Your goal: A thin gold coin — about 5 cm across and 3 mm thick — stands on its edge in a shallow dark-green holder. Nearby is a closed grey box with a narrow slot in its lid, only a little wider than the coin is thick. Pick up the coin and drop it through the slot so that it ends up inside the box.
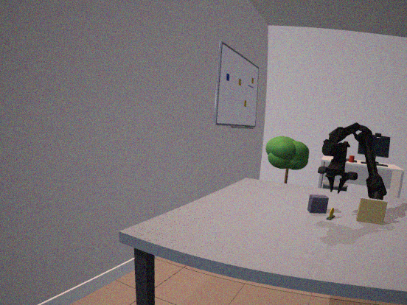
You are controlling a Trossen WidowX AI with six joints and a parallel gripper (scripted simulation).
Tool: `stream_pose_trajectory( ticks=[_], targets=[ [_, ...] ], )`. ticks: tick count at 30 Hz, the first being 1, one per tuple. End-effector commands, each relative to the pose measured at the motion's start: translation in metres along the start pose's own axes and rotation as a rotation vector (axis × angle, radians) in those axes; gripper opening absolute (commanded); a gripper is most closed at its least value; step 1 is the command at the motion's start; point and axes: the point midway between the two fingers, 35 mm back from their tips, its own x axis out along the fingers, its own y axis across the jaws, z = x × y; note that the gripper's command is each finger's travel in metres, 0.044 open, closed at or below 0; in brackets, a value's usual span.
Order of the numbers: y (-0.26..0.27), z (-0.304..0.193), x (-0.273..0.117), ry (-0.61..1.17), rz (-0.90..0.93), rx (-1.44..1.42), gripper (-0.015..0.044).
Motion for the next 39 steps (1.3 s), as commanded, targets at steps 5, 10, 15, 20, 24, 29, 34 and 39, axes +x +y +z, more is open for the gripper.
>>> stream_pose_trajectory(
  ticks=[5, 10, 15, 20, 24, 29, 34, 39],
  targets=[
    [0.005, -0.001, 0.03, 0.018, 0.011, -0.015, 0.0161],
    [0.005, -0.001, 0.039, 0.019, 0.011, -0.015, 0.0161],
    [0.005, -0.002, 0.053, 0.019, 0.01, -0.015, 0.0161],
    [0.004, -0.001, 0.059, 0.019, 0.01, -0.015, 0.0161],
    [0.004, -0.001, 0.065, 0.019, 0.01, -0.015, 0.0161],
    [0.004, -0.001, 0.073, 0.018, 0.01, -0.015, 0.0161],
    [0.003, -0.001, 0.081, 0.019, 0.01, -0.015, 0.0161],
    [0.003, -0.001, 0.089, 0.019, 0.01, -0.015, 0.0161]
  ],
)
